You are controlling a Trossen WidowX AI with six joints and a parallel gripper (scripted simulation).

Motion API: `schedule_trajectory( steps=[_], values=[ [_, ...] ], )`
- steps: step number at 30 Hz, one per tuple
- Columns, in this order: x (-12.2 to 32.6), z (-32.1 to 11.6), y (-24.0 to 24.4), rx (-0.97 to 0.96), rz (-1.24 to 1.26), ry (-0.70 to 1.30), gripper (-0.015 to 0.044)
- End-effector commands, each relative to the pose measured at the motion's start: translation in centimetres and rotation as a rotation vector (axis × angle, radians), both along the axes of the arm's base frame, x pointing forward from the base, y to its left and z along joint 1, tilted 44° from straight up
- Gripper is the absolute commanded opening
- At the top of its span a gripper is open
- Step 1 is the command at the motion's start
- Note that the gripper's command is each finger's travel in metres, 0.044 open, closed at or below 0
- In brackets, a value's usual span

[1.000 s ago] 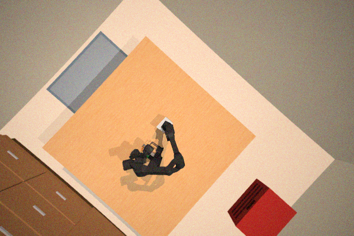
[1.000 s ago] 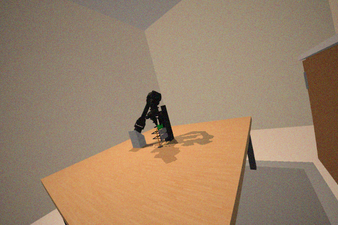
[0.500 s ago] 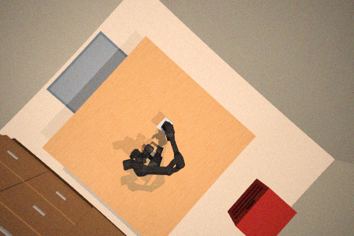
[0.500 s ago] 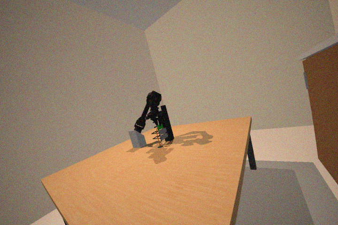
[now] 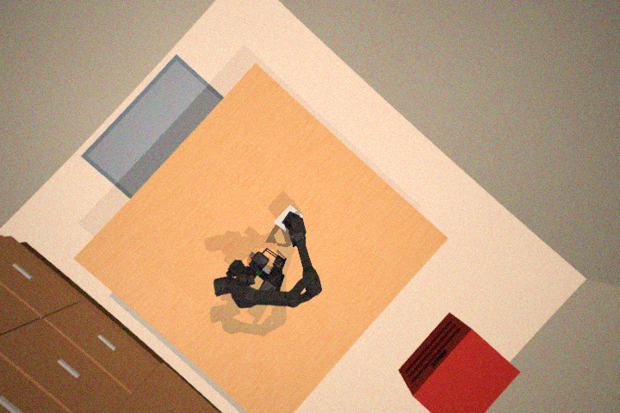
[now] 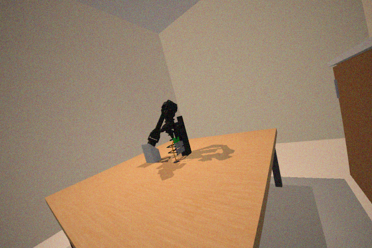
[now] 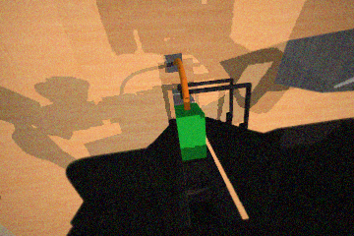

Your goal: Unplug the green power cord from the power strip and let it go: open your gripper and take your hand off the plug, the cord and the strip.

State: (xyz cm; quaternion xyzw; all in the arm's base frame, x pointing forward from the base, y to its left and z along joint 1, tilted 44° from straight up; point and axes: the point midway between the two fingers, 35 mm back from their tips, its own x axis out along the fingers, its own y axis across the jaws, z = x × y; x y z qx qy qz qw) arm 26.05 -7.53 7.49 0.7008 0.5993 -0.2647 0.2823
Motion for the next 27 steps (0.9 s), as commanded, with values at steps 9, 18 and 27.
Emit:
schedule_trajectory(
  steps=[9, 18, 27],
  values=[
    [0.0, -1.7, -2.8, -0.038, -0.010, 0.002, 0.0000],
    [-0.2, -2.5, -4.0, -0.038, -0.011, 0.002, 0.0000],
    [-0.2, -2.7, -3.2, -0.013, 0.008, 0.002, 0.0053]
  ],
)
